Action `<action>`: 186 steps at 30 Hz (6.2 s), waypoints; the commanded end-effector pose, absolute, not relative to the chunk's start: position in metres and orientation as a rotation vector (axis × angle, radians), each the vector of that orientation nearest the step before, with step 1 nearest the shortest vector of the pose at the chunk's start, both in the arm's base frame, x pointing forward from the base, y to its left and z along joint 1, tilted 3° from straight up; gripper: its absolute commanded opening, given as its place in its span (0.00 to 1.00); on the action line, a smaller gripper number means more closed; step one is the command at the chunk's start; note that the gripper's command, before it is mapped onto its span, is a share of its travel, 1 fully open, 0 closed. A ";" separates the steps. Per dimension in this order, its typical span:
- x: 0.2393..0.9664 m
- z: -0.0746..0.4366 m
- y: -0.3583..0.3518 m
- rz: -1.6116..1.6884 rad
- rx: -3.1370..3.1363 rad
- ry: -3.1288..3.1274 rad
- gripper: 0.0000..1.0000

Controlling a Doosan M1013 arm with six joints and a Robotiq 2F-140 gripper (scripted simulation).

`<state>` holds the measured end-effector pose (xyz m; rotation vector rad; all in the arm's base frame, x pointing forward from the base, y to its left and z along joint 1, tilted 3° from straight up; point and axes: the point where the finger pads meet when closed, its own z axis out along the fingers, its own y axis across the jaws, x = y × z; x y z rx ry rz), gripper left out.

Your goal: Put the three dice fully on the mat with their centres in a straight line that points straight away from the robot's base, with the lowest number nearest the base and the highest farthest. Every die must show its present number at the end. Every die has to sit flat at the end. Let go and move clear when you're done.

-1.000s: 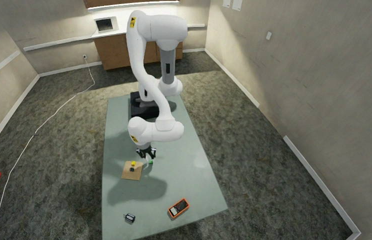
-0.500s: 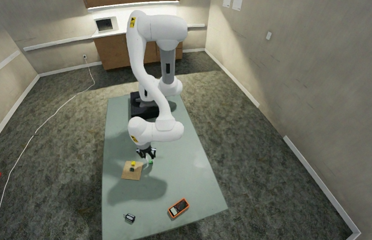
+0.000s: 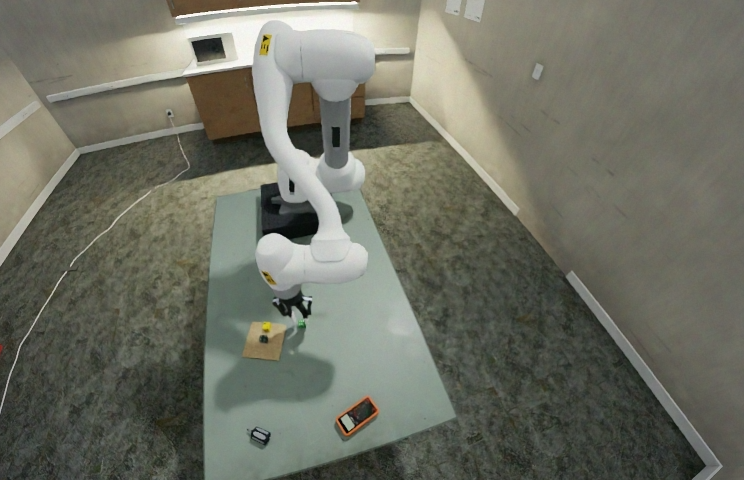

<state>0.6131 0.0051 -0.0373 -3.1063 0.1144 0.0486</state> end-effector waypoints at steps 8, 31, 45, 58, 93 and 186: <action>0.614 -0.036 0.005 0.046 -3.106 0.115 0.32; 0.614 -0.036 0.005 0.046 -3.106 0.115 0.32; 0.614 -0.037 0.005 0.046 -3.106 0.115 0.32; 0.614 -0.056 0.006 0.046 -3.106 0.115 0.32; 0.613 -0.068 0.006 0.046 -3.106 0.115 0.32; 0.678 0.031 -0.085 0.048 -3.100 0.240 0.21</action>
